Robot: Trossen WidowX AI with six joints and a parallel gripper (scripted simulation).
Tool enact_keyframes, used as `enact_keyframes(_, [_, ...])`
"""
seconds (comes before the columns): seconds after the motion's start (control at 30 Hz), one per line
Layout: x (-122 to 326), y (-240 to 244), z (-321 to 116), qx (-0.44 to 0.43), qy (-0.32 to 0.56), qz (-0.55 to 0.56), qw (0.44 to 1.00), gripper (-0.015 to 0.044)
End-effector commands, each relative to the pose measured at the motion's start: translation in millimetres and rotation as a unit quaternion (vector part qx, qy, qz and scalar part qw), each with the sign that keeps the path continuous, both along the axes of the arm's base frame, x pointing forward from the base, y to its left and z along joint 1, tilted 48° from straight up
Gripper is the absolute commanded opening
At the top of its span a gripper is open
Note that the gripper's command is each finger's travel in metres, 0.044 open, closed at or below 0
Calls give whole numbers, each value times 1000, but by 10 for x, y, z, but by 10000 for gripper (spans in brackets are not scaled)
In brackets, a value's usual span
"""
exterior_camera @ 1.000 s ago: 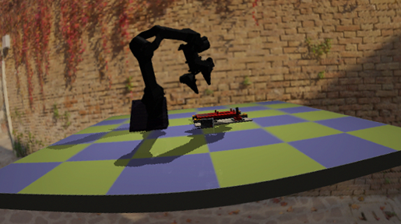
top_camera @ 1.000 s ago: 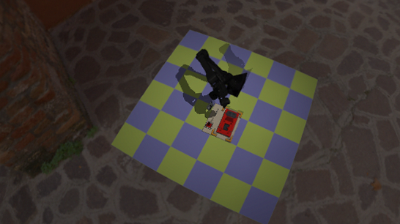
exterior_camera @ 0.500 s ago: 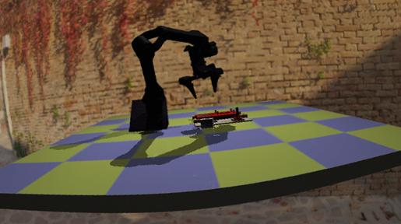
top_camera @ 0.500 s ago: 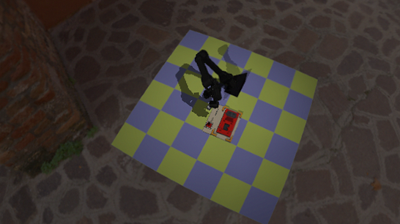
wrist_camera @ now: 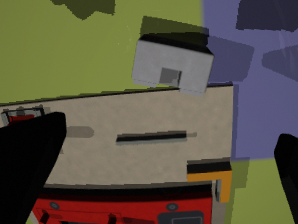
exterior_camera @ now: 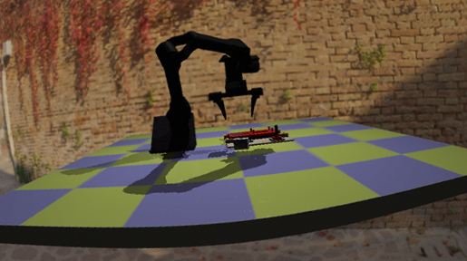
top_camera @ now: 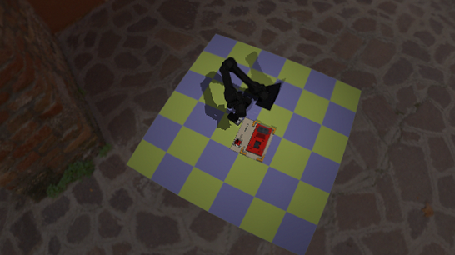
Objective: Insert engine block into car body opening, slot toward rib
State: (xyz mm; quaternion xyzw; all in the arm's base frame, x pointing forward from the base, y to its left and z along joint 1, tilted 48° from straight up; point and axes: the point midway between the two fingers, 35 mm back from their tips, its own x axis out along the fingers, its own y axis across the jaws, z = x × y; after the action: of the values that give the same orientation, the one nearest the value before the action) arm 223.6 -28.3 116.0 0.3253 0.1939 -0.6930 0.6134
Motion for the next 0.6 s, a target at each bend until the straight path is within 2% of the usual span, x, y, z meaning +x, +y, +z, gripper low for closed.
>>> enact_keyframes(0.0, [14, -81, 33, -12, -25, -40, 999, 440])
enact_keyframes(0.2, [19, -98, 21, -13, -26, -41, 999, 440])
enact_keyframes(0.33, [0, -329, -186, -13, -26, -41, 999, 440])
enact_keyframes(0.57, [-8, -419, -266, -13, -26, -41, 999, 440])
